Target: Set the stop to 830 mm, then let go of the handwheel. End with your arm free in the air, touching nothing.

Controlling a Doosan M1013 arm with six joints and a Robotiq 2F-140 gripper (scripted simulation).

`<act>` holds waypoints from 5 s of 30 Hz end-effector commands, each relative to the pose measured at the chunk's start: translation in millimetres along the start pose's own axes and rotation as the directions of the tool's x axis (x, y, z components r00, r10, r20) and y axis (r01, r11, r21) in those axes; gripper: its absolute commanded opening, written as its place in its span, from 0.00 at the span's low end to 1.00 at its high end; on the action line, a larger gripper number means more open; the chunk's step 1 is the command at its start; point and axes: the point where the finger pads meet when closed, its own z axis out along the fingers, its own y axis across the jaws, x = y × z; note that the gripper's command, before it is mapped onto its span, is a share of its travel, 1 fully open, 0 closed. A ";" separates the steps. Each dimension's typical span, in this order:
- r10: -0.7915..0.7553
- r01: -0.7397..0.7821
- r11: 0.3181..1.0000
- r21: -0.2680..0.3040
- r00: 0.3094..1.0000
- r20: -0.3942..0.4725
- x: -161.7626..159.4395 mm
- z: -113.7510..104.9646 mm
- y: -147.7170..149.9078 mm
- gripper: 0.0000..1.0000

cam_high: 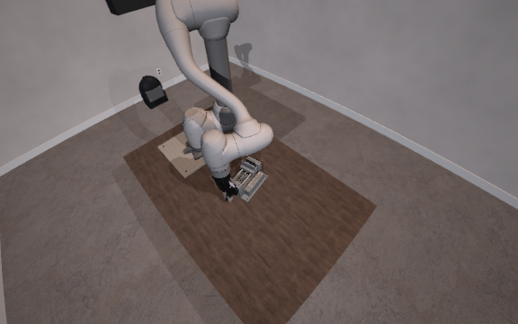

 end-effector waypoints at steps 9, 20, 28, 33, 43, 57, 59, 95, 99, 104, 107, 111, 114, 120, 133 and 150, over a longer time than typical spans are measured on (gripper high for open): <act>0.002 -0.002 1.000 0.003 1.000 0.001 0.0 -17.2 -22.1 0.04; 0.002 -0.002 1.000 0.003 1.000 0.001 0.1 -37.7 -22.8 0.04; 0.002 -0.002 1.000 0.003 1.000 0.001 0.1 -49.0 -15.4 0.04; 0.002 -0.002 1.000 0.003 1.000 0.001 0.0 -52.0 -11.6 0.04; 0.002 -0.002 1.000 0.003 1.000 0.001 0.0 -56.7 5.2 0.04; 0.002 -0.002 1.000 0.003 1.000 0.001 0.0 -42.7 28.8 0.04; 0.002 -0.002 1.000 0.003 1.000 0.001 0.0 -38.5 30.8 0.04; 0.002 -0.002 1.000 0.003 1.000 0.001 0.0 -2.6 16.5 0.04; 0.002 -0.002 1.000 0.003 1.000 0.001 0.0 -1.8 14.7 0.04; 0.002 -0.002 1.000 0.003 1.000 0.001 0.0 -0.3 9.9 0.04; 0.002 -0.002 1.000 0.003 1.000 0.001 0.0 0.1 6.8 0.04; 0.002 -0.002 1.000 0.003 1.000 0.001 0.0 0.1 2.3 0.04; 0.002 -0.002 1.000 0.003 1.000 0.001 0.0 -0.3 -1.1 0.04; 0.002 -0.002 1.000 0.003 1.000 0.001 0.0 -1.4 -5.4 0.04; 0.002 -0.002 1.000 0.003 1.000 0.001 0.0 -6.3 -14.1 0.04; 0.002 -0.002 1.000 0.003 1.000 0.001 0.0 -13.3 -20.2 0.04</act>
